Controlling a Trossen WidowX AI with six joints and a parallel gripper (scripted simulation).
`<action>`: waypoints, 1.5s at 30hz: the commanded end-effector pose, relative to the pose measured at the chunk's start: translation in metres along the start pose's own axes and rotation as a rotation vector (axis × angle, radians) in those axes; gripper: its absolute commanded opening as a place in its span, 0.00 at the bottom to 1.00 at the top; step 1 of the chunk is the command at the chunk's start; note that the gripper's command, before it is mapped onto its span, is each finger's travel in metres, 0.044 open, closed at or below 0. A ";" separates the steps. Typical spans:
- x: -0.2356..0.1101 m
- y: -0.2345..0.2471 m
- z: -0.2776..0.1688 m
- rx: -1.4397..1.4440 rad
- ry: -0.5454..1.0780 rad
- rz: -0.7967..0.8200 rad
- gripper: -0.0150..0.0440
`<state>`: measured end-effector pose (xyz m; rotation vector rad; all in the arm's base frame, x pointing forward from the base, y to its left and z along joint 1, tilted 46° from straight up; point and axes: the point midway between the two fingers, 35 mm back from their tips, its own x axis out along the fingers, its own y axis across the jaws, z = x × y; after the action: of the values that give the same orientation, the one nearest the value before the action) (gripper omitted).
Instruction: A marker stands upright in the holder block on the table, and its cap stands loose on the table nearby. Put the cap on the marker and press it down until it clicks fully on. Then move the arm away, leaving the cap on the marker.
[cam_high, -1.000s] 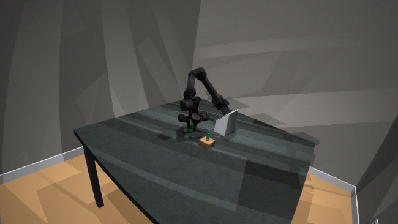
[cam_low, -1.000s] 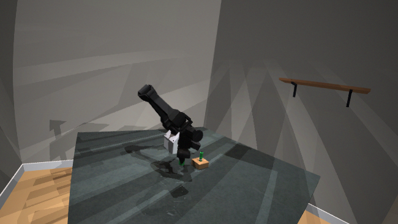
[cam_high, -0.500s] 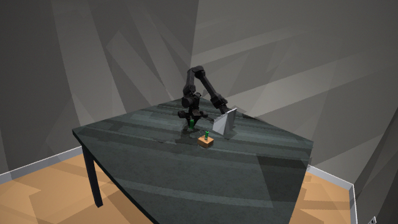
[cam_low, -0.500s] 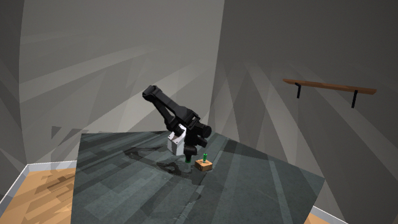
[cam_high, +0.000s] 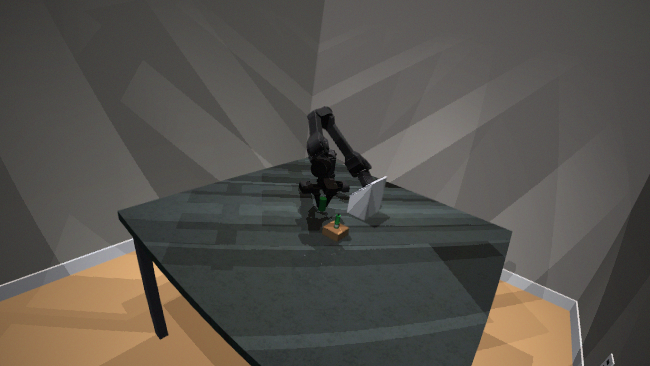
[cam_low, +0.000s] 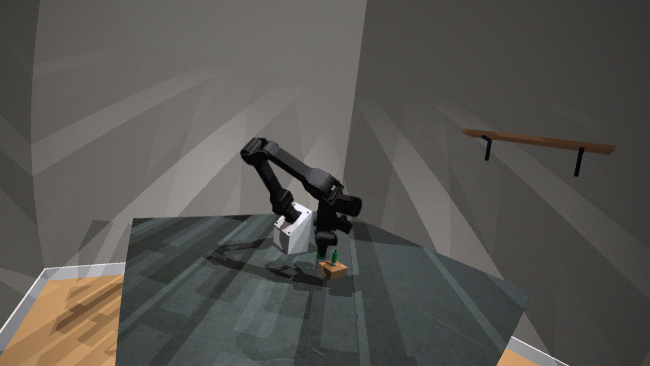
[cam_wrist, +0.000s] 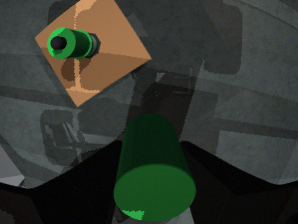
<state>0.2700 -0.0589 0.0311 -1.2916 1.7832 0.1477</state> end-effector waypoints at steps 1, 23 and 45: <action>-0.005 0.006 0.011 0.001 -0.005 0.001 0.25; -0.028 0.050 0.056 0.001 0.018 -0.003 0.25; 0.001 0.049 0.057 0.001 0.017 -0.003 0.25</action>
<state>0.2645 -0.0020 -0.0189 -1.2935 1.7908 0.1326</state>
